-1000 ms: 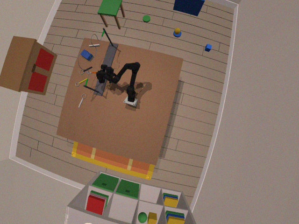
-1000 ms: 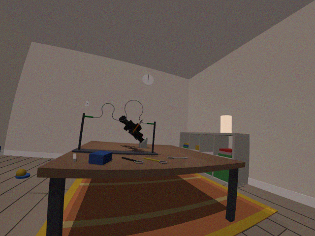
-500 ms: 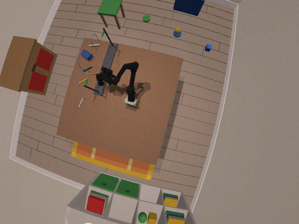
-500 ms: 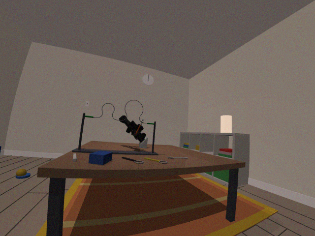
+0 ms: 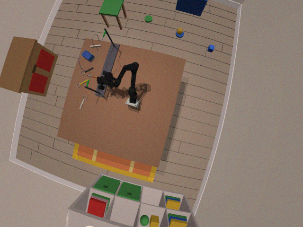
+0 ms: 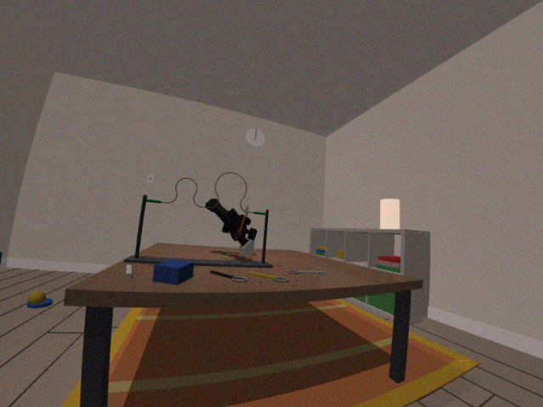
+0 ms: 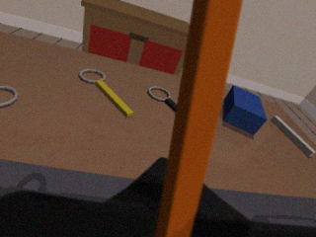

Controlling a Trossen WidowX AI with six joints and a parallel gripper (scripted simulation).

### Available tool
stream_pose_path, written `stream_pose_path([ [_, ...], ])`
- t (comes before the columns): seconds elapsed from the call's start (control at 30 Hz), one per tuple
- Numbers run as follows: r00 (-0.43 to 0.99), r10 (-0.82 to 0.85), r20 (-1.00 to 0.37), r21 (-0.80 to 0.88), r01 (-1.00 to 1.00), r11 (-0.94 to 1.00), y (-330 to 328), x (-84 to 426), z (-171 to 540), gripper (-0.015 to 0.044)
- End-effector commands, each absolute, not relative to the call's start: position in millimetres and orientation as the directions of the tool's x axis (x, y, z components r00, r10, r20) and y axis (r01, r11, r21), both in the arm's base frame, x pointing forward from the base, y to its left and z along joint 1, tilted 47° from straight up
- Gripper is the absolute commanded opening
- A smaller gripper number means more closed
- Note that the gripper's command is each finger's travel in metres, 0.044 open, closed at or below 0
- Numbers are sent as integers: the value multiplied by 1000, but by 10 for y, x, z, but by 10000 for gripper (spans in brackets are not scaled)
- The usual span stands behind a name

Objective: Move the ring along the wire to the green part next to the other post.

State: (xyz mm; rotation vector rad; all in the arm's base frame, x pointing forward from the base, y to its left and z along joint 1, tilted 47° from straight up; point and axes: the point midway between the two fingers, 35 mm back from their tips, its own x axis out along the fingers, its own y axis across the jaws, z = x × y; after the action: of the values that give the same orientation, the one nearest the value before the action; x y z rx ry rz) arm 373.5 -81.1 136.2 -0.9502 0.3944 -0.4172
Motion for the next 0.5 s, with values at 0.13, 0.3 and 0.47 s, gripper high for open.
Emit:
stream_pose_path([
  [0.13, 850, -496, -180, -799, 168, 577, -700, 3733, 1194, -150],
  [0.3, 850, -491, -191, -782, 171, 600, -644, 3738, 1130, -150],
  [0.47, 851, -488, -197, -772, 173, 612, -597, 3743, 1079, -150],
])
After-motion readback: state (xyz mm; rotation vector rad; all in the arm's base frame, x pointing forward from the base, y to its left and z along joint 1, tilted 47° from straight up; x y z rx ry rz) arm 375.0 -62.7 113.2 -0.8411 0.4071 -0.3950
